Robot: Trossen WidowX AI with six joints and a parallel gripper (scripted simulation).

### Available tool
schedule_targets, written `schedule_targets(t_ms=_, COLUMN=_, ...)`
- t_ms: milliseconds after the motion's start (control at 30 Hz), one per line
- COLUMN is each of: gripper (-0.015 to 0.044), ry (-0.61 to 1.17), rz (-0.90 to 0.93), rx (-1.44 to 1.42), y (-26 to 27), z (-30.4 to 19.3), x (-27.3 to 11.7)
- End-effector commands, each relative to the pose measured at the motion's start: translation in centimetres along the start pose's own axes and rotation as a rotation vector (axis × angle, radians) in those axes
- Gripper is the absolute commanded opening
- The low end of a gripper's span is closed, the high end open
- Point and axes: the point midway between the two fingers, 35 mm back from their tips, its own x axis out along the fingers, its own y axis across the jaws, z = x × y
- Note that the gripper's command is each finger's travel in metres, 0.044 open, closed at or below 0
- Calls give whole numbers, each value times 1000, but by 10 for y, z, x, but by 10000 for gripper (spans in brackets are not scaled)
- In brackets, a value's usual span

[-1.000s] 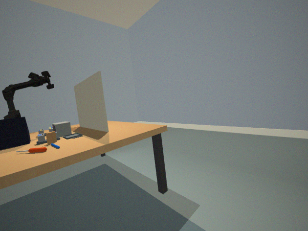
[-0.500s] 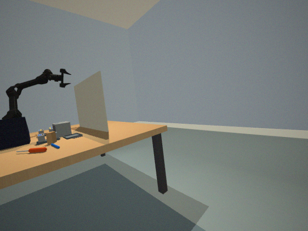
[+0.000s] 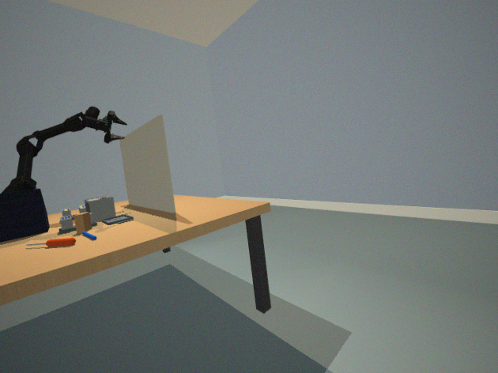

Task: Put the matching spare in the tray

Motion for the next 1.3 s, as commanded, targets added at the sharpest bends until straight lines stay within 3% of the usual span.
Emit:
schedule_targets(t_ms=0, gripper=440, ry=128, rz=41, rx=82, y=2, z=-36, x=17)
schedule_targets(t_ms=100, gripper=440, ry=195, rz=74, rx=109, y=6, z=-55, x=24)
schedule_targets(t_ms=333, gripper=440, ry=562, rz=306, rx=247, y=42, z=-151, x=45)
schedule_targets(t_ms=633, gripper=440, ry=1042, rz=689, rx=524, y=107, z=-244, x=23)
schedule_targets(t_ms=1267, gripper=440, ry=1050, rz=699, rx=531, y=153, z=-280, x=42)
